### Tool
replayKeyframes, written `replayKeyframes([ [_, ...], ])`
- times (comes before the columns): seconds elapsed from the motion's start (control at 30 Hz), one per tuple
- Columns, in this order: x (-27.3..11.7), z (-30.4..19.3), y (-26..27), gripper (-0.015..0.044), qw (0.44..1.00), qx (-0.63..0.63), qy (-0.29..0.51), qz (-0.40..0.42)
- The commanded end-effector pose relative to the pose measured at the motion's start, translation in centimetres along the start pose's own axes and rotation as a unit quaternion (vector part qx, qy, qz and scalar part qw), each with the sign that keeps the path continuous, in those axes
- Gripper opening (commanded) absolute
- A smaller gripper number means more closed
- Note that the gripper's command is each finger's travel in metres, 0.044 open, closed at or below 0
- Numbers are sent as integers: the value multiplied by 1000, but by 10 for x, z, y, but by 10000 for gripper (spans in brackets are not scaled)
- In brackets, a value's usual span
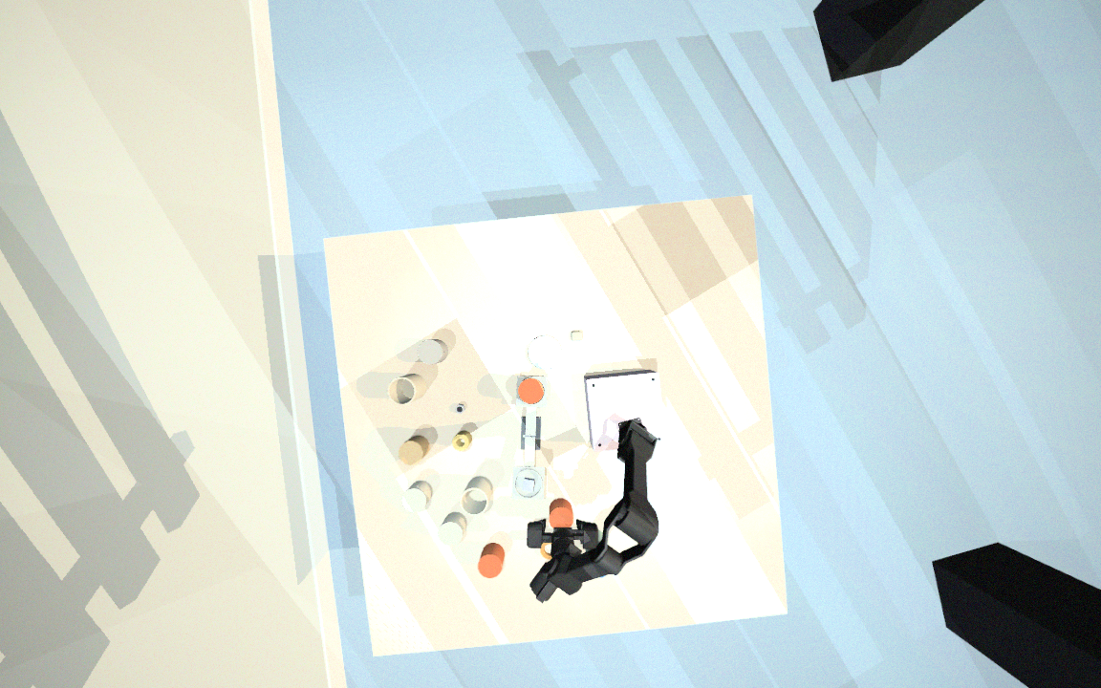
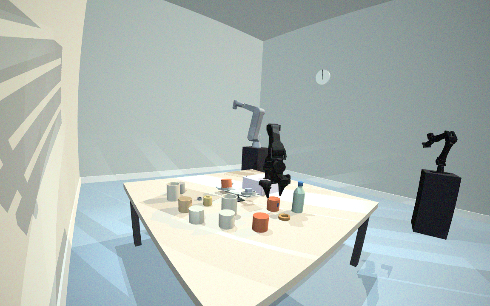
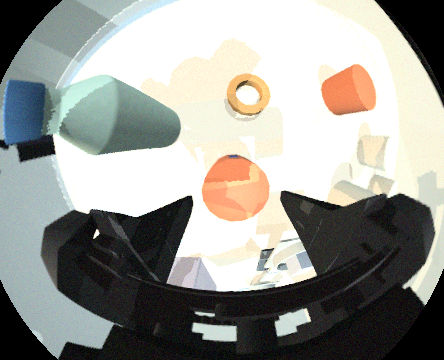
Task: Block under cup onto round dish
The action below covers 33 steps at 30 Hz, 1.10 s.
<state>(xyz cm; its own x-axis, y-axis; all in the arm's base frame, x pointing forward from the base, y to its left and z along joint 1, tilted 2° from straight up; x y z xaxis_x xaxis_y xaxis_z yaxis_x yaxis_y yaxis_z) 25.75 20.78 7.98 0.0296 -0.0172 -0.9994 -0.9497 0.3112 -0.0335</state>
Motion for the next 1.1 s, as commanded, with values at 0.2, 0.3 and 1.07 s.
replayKeyframes([
  [0.2, -27, -30, -40, 309, 999, 32, 0, 14],
  [0.3, -44, -61, -70, 260, 998, 57, -5, 21],
  [1.07, -40, -104, -101, 260, 998, 70, 7, -2],
])
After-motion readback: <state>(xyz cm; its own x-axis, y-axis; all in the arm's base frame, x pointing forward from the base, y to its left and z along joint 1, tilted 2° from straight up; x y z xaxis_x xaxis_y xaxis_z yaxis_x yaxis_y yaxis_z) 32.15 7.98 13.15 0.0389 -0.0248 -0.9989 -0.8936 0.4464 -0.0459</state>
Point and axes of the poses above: the point midway between the two fingers, 35 mm back from their tips, its own x axis out along the fingers, its own y axis across the jaws, z = x × y, the point moved 7 cm from there along -x, back along the fingers, and after that the axes turned 2 degrees about x, right-handed, at the moved point
